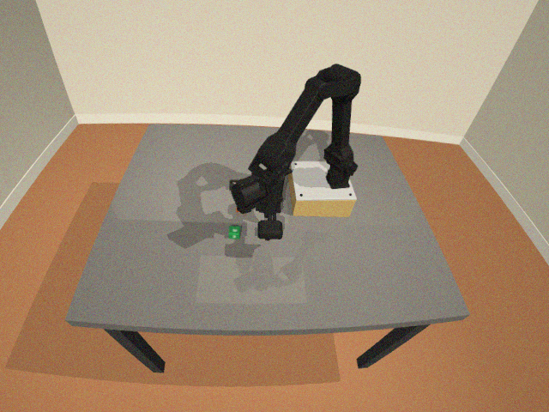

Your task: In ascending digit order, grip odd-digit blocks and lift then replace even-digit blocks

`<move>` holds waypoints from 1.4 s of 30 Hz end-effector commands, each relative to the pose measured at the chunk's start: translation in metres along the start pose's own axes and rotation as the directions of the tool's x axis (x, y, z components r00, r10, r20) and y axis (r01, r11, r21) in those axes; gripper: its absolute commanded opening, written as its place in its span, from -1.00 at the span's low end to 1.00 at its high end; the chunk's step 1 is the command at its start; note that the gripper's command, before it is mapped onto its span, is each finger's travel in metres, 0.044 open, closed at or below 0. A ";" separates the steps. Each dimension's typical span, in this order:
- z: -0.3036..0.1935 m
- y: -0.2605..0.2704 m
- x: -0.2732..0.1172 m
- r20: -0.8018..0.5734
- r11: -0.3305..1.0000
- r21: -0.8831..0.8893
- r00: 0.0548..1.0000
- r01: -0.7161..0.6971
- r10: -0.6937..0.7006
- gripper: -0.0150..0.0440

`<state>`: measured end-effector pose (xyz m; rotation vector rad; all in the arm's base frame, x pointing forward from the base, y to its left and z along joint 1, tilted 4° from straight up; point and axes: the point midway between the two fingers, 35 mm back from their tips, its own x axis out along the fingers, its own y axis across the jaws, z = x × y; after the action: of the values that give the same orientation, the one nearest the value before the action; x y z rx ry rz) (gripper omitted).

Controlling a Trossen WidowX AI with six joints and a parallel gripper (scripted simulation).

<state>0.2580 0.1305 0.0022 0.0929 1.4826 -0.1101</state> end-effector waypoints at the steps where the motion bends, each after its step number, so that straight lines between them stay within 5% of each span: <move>1: 0.000 0.000 0.006 0.001 1.000 -0.003 1.000 0.002 -0.002 0.86; 14: -0.001 -0.001 0.024 0.001 1.000 -0.003 1.000 0.002 -0.002 0.86; 25: -0.001 -0.001 0.024 0.001 1.000 -0.003 1.000 0.002 -0.002 -0.08; 42: -0.001 -0.001 0.024 0.001 1.000 -0.003 1.000 0.002 -0.002 -0.08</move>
<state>0.2590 0.1294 -0.0219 0.0926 1.4837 -0.1115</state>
